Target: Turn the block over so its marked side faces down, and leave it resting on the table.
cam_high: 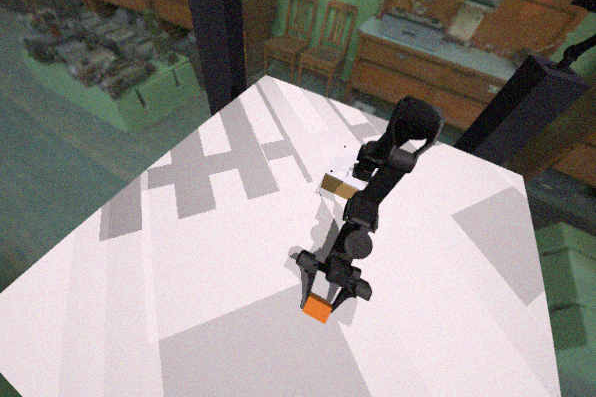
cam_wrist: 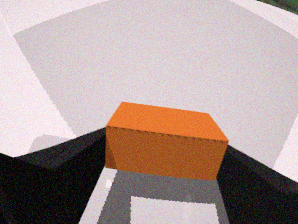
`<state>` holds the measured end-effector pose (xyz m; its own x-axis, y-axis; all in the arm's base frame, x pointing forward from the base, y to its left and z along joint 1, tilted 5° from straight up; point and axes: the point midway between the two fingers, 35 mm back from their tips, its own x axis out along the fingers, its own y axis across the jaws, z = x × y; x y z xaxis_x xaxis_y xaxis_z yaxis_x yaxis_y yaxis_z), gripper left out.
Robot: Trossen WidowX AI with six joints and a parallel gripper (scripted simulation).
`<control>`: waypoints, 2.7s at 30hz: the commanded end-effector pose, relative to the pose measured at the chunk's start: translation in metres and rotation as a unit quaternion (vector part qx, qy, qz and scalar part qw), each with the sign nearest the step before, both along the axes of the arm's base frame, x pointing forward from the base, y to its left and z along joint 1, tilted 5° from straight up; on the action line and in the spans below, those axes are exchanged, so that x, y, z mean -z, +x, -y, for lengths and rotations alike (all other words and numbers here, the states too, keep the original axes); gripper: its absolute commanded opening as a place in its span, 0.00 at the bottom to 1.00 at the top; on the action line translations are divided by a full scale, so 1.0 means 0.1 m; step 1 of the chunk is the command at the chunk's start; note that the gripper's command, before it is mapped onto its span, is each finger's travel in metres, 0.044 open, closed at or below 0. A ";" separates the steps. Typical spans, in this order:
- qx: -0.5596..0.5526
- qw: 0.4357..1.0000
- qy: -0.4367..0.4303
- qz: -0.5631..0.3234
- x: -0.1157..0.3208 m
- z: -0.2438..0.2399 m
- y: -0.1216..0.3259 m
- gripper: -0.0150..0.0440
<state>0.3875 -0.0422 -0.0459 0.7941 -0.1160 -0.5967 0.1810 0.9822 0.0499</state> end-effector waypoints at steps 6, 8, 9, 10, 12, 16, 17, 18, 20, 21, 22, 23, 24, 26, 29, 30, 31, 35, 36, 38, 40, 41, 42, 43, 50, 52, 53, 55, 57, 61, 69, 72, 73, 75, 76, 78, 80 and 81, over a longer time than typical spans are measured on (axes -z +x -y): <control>0.006 0.999 -0.009 0.047 0.12 -0.02 -0.15 0.25; 0.007 0.998 -0.011 0.060 0.11 -0.02 -0.18 0.25; 0.008 0.998 -0.012 0.067 0.10 -0.02 -0.19 0.25; 0.008 0.997 -0.013 0.074 0.09 -0.03 -0.20 0.25; 0.009 0.996 -0.015 0.087 0.08 -0.03 -0.23 0.25; 0.011 0.994 -0.017 0.104 0.05 -0.03 -0.27 0.25; 0.011 0.994 -0.017 0.104 0.05 -0.03 -0.27 0.25; 0.011 0.994 -0.017 0.105 0.05 -0.03 -0.27 0.25; 0.011 0.994 -0.018 0.110 0.02 -0.03 -0.27 0.25; 0.011 0.994 -0.018 0.110 0.02 -0.03 -0.27 0.25; 0.011 0.994 -0.018 0.110 0.02 -0.03 -0.27 0.25; 0.011 0.994 -0.018 0.110 0.02 -0.03 -0.27 0.25; 0.011 0.994 -0.018 0.110 0.02 -0.03 -0.27 0.25; 0.011 0.994 -0.018 0.110 0.02 -0.03 -0.27 0.25; 0.011 0.994 -0.018 0.110 0.02 -0.03 -0.27 0.25; 0.011 0.994 -0.018 0.110 0.02 -0.03 -0.27 0.25; 0.011 0.994 -0.018 0.110 0.02 -0.03 -0.27 0.25; 0.011 0.994 -0.018 0.110 0.02 -0.03 -0.27 0.30; 0.011 0.994 -0.018 0.110 0.02 -0.03 -0.27 0.34; 0.011 0.994 -0.018 0.110 0.02 -0.03 -0.27 0.43; 0.011 0.994 -0.018 0.110 0.02 -0.03 -0.27 0.52; 0.011 0.994 -0.018 0.110 0.02 -0.03 -0.27 0.57; 0.011 0.994 -0.018 0.110 0.02 -0.03 -0.27 0.61; 0.011 0.994 -0.018 0.110 0.02 -0.03 -0.27 0.65; 0.011 0.994 -0.018 0.110 0.02 -0.03 -0.27 0.97; 0.011 0.994 -0.018 0.110 0.02 -0.03 -0.27 1.00; 0.011 0.994 -0.018 0.110 0.02 -0.03 -0.27 1.00; 0.011 0.994 -0.018 0.110 0.02 -0.03 -0.27 1.00; 0.011 0.994 -0.018 0.110 0.02 -0.03 -0.27 1.00; 0.011 0.994 -0.018 0.110 0.02 -0.03 -0.27 1.00; 0.011 0.994 -0.018 0.110 0.02 -0.03 -0.27 1.00; 0.011 0.994 -0.018 0.110 0.02 -0.03 -0.27 1.00; 0.011 0.994 -0.018 0.110 0.02 -0.03 -0.27 1.00; 0.011 0.994 -0.018 0.110 0.02 -0.03 -0.27 1.00; 0.011 0.994 -0.018 0.110 0.02 -0.03 -0.27 1.00; 0.011 0.994 -0.018 0.110 0.02 -0.03 -0.27 1.00; 0.011 0.994 -0.018 0.110 0.02 -0.03 -0.27 1.00; 0.011 0.994 -0.018 0.110 0.02 -0.03 -0.27 1.00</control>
<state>0.3608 -0.0383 -0.0475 0.9030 -0.1466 -0.4039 0.1839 0.9814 0.0551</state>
